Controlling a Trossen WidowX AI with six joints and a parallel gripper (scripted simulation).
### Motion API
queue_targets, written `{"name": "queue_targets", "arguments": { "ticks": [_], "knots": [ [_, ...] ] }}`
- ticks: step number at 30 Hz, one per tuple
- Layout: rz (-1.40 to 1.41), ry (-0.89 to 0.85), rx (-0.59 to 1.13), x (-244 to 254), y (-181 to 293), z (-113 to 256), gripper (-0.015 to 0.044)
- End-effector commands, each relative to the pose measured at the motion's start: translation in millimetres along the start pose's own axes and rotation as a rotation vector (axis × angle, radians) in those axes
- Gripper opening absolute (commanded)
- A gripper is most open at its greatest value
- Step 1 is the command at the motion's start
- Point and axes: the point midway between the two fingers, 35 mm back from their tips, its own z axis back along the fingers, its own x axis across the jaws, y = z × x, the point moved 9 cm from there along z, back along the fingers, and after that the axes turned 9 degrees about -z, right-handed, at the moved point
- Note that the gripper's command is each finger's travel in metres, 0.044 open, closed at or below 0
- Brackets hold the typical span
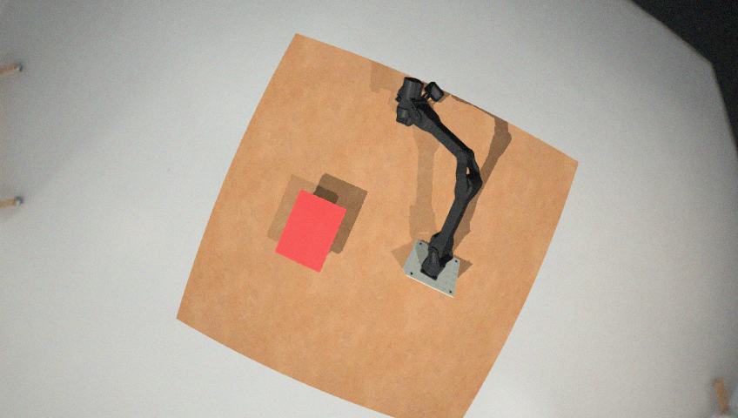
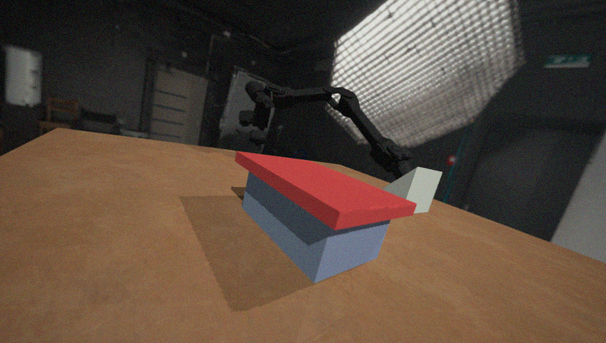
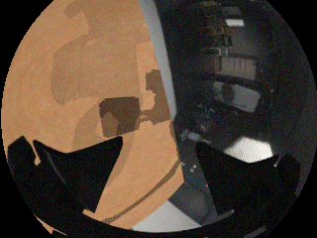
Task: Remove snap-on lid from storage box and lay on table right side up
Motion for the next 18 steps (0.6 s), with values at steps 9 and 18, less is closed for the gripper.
{"name": "queue_targets", "arguments": {
  "ticks": [9,18],
  "knots": [
    [-0.062,-0.003,-0.010,-42,-10,54,0.0235],
    [-0.099,0.016,-0.044,-69,-8,84,0.0235]
  ]
}}
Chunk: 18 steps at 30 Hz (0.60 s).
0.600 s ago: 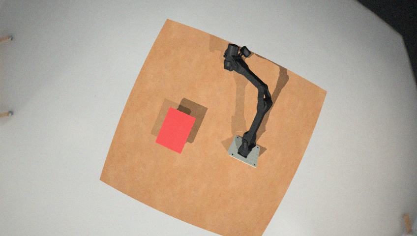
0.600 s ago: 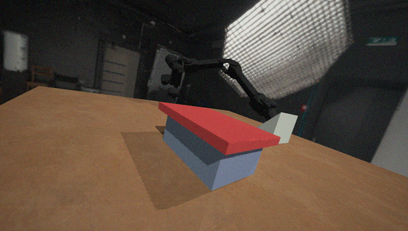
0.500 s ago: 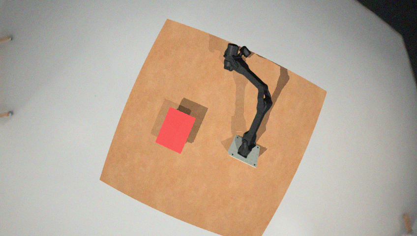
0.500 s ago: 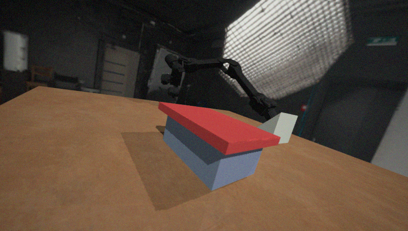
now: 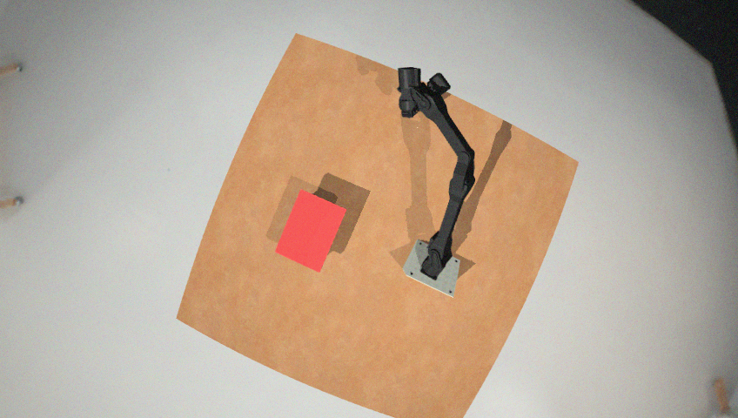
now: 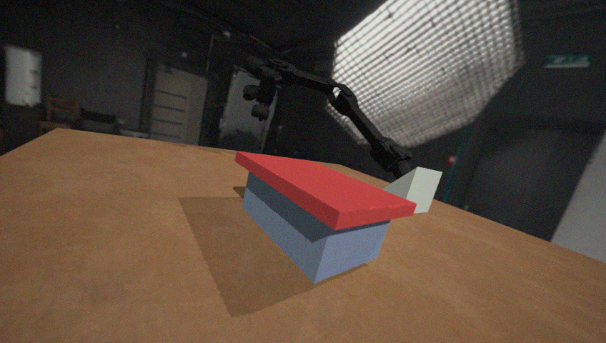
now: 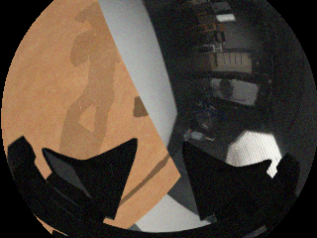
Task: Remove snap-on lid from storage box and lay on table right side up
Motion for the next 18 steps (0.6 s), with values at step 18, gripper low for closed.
{"name": "queue_targets", "arguments": {
  "ticks": [18],
  "knots": [
    [-0.333,-0.364,-0.230,99,17,126,0.0235]
  ]
}}
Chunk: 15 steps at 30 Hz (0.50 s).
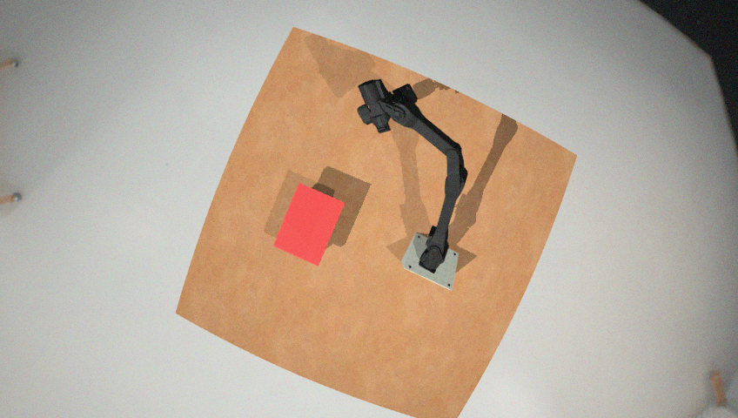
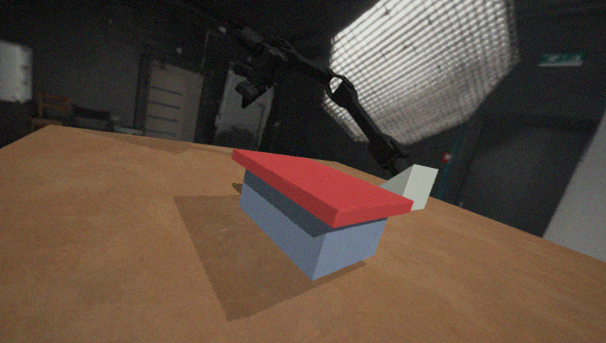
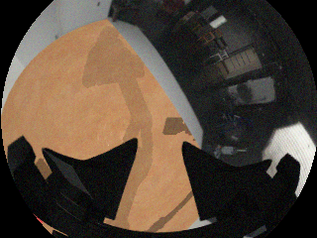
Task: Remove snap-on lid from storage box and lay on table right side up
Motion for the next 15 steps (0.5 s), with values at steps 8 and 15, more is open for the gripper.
{"name": "queue_targets", "arguments": {
  "ticks": [8,15],
  "knots": [
    [-0.358,-0.310,-0.076,94,59,89,0.0235],
    [-0.601,-0.551,-0.038,137,133,157,0.0235]
  ]
}}
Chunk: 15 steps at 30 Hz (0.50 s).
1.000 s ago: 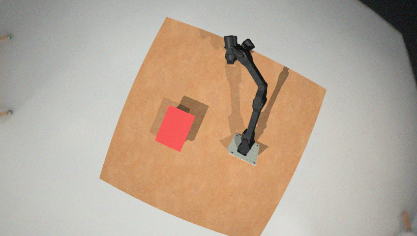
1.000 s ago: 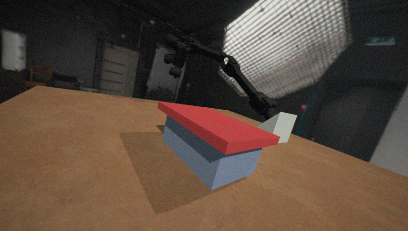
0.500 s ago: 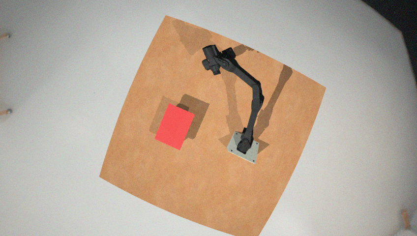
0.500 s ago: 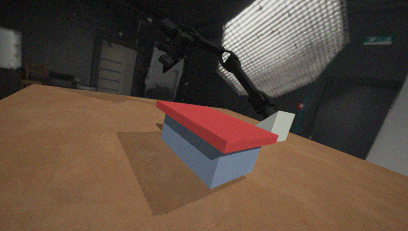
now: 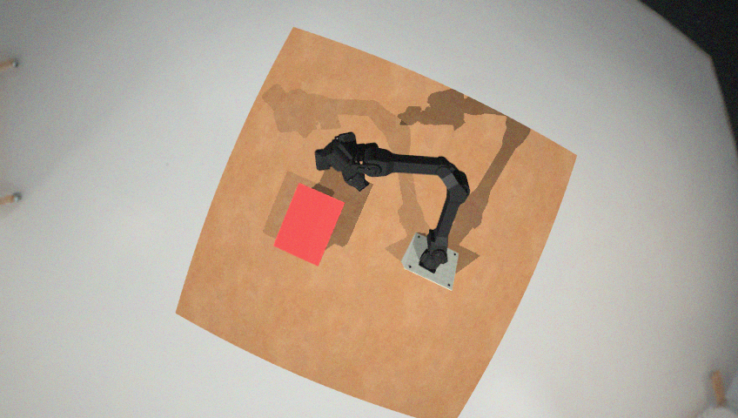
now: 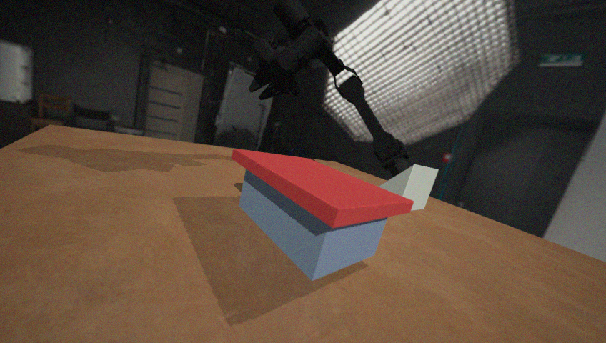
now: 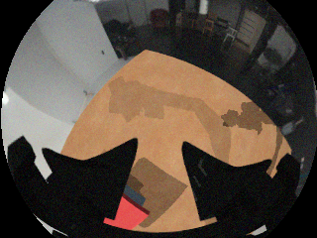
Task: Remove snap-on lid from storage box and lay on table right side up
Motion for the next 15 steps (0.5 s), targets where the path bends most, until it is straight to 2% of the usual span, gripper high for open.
{"name": "queue_targets", "arguments": {
  "ticks": [1,3,9,15],
  "knots": [
    [-0.158,-0.133,0.042,10,55,36,0.0235],
    [-0.185,-0.155,0.051,11,65,42,0.0235],
    [-0.404,-0.317,0.162,0,146,91,0.0235],
    [-0.556,-0.410,0.275,-26,202,120,0.0235]
  ]
}}
